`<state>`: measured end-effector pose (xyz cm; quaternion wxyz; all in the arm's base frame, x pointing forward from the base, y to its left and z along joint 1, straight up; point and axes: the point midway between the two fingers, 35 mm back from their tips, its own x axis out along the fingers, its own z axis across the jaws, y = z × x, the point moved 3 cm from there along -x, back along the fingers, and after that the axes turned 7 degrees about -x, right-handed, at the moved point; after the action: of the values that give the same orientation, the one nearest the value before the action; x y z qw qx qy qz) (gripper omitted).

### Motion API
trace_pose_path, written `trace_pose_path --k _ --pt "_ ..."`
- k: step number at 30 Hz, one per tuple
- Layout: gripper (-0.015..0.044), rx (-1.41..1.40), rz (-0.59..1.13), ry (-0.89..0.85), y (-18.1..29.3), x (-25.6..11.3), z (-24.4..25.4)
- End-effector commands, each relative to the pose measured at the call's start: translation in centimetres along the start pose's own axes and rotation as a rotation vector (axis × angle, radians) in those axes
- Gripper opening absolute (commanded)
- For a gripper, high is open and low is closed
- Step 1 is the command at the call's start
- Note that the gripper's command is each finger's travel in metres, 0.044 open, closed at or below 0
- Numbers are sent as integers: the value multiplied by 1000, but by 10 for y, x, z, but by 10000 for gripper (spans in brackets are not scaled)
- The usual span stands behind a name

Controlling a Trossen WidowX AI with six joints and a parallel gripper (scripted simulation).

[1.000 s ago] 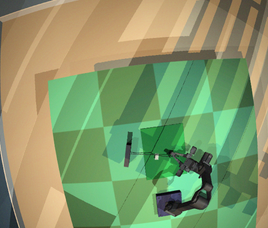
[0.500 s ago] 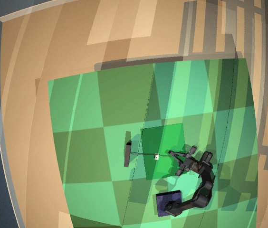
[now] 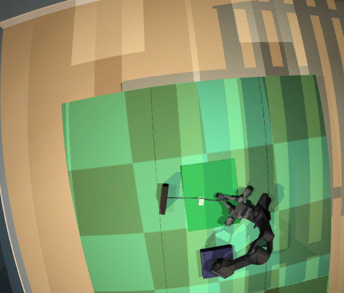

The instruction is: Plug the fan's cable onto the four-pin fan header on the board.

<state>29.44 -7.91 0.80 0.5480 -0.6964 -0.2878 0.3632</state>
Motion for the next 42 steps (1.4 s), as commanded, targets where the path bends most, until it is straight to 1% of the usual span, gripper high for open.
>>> trace_pose_path --k 1,8,42 --pt "0 -6 3 -1 4 1 0" --pt "0 -6 3 -1 10 2 1" --pt "0 0 0 0 6 1 1"
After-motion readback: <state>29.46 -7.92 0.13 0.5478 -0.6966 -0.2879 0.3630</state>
